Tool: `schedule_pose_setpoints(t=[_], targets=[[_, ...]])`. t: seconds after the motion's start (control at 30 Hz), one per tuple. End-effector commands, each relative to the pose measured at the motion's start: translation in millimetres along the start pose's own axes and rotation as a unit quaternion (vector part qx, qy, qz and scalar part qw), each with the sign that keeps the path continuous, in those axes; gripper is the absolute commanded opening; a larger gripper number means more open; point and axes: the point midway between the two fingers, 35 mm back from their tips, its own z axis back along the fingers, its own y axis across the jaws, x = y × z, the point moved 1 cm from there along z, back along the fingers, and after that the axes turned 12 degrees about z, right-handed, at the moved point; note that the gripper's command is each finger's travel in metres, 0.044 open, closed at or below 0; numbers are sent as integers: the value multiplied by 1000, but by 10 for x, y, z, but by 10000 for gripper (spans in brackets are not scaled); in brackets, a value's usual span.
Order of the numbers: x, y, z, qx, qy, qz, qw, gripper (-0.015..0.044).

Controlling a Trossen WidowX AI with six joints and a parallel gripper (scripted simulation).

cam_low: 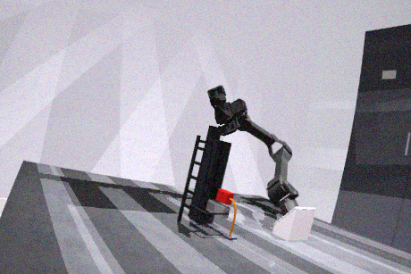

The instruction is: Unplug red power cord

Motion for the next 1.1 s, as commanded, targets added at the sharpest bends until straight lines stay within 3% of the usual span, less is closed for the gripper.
schedule_pose_setpoints(t=[0.0,0.1,0.27,0.5,0.7,1.07], targets=[[196,6,-274,21,-31,-7,999,160],[63,-23,-245,20,1,-46,999,160],[293,-118,-483,19,-29,-66,997,160],[438,609,-995,196,0,-160,968,160],[563,1148,-1206,318,38,-190,928,160],[790,2557,-1091,651,194,-76,730,160]])
